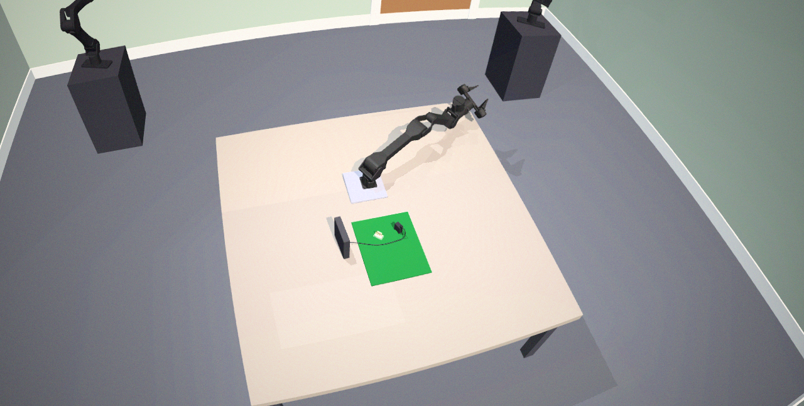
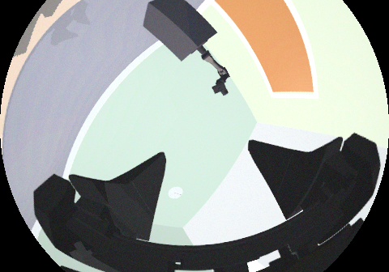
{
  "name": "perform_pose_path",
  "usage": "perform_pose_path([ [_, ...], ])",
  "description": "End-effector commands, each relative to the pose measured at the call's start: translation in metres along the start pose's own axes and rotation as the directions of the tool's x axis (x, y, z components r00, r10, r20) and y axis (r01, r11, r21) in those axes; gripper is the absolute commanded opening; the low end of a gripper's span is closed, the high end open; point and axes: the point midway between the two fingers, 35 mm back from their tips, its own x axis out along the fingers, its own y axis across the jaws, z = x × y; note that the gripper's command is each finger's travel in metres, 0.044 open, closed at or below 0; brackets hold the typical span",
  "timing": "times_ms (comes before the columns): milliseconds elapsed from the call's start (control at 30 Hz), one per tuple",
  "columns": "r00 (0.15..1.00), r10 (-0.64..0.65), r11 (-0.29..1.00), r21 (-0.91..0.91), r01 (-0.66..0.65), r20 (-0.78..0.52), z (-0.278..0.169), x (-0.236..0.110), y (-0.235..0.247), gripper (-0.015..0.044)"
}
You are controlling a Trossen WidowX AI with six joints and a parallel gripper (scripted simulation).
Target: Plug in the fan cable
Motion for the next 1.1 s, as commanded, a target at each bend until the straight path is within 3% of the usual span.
perform_pose_path([
  [0,1.0,0.0,1.0,0.0,0.0,0.0,0.0,0.0,0.0,0.0426],
  [133,1.0,0.027,1.0,0.014,-0.027,0.002,-0.008,0.001,0.012,0.044],
  [367,0.985,0.175,0.979,0.103,-0.175,0.015,-0.055,-0.002,0.075,0.044],
  [567,0.929,0.367,0.893,0.259,-0.367,0.05,-0.124,-0.022,0.156,0.044],
  [833,0.785,0.613,0.658,0.489,-0.572,0.094,-0.22,-0.088,0.251,0.044],
  [1067,0.607,0.783,0.368,0.688,-0.626,0.134,-0.297,-0.176,0.31,0.044],
])
